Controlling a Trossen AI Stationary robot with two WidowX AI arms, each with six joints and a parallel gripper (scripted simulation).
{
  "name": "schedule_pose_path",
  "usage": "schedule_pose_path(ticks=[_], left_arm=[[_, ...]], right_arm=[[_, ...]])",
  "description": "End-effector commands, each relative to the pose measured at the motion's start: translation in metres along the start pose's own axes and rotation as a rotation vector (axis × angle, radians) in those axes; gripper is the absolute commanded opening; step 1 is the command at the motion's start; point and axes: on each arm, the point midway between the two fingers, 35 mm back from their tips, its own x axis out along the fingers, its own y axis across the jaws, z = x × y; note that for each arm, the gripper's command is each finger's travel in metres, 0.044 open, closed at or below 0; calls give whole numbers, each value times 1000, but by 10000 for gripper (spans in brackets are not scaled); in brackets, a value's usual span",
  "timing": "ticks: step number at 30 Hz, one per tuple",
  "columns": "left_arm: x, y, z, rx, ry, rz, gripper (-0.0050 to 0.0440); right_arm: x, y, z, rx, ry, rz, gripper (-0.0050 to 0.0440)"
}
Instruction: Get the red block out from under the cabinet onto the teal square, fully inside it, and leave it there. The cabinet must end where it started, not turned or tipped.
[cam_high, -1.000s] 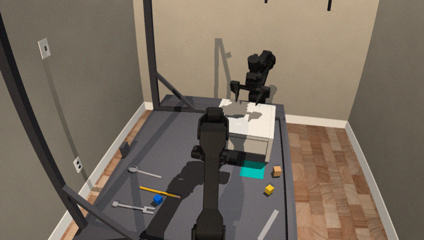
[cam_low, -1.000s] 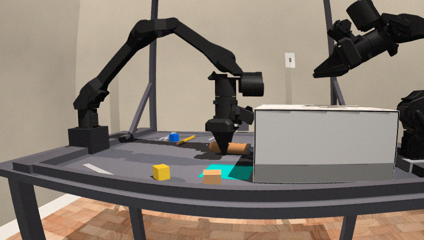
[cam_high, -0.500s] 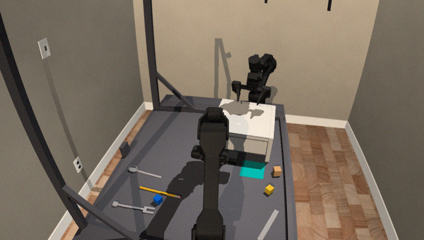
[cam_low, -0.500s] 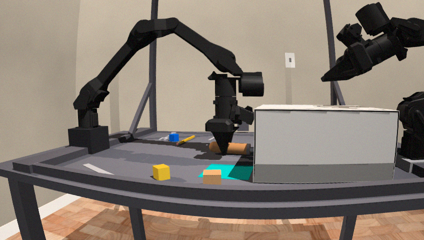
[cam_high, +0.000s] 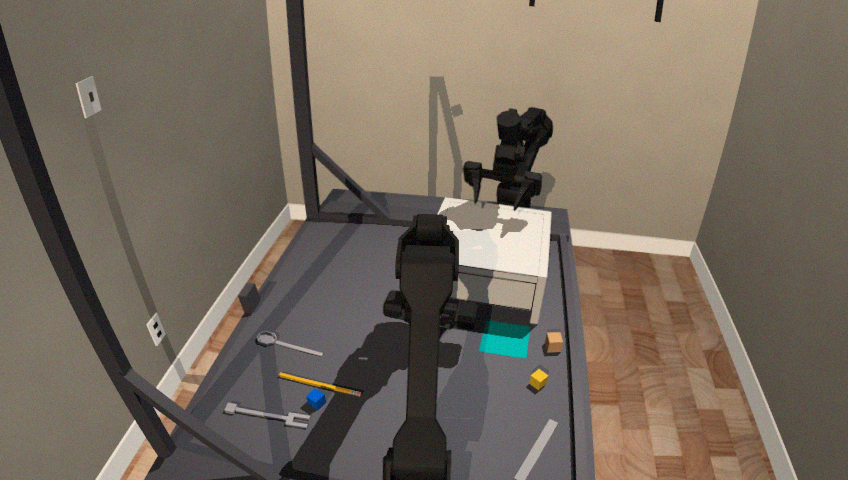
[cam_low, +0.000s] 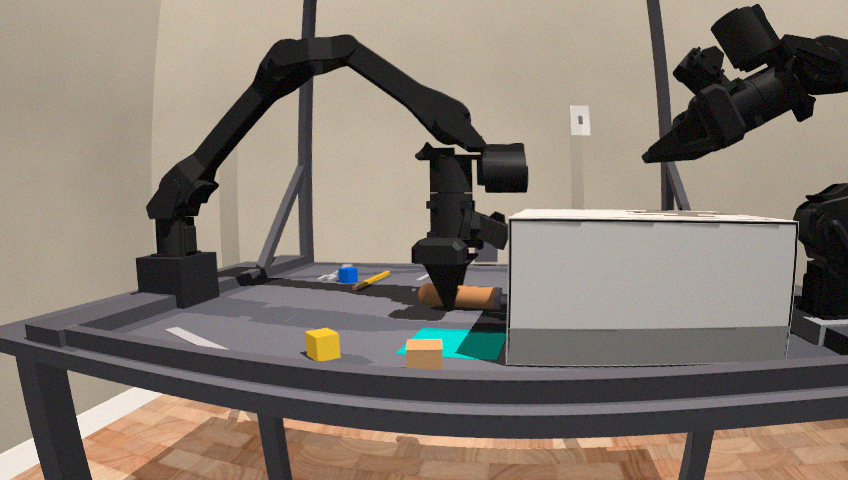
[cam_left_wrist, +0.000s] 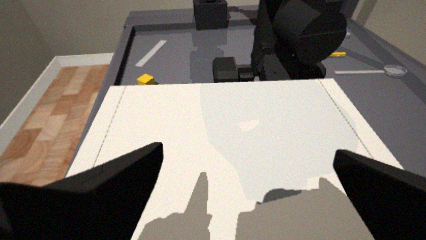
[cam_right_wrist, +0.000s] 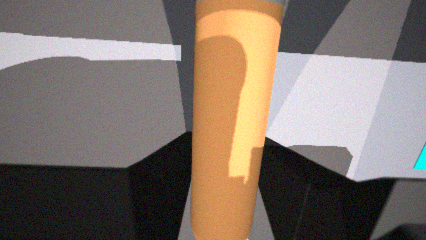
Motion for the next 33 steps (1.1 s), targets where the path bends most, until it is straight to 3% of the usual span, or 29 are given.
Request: schedule_pose_path(ticks=[1,22,33], left_arm=[[-2,0,6,0,-14,0,440],[-2,0,6,0,-14,0,440],[-2,0,6,0,-14,0,440]], right_arm=[[-16,-14,7,13,-42,4,109],[-13,-71,4,13,-34,-1,109],[-12,-73,4,17,-32,-1,109]])
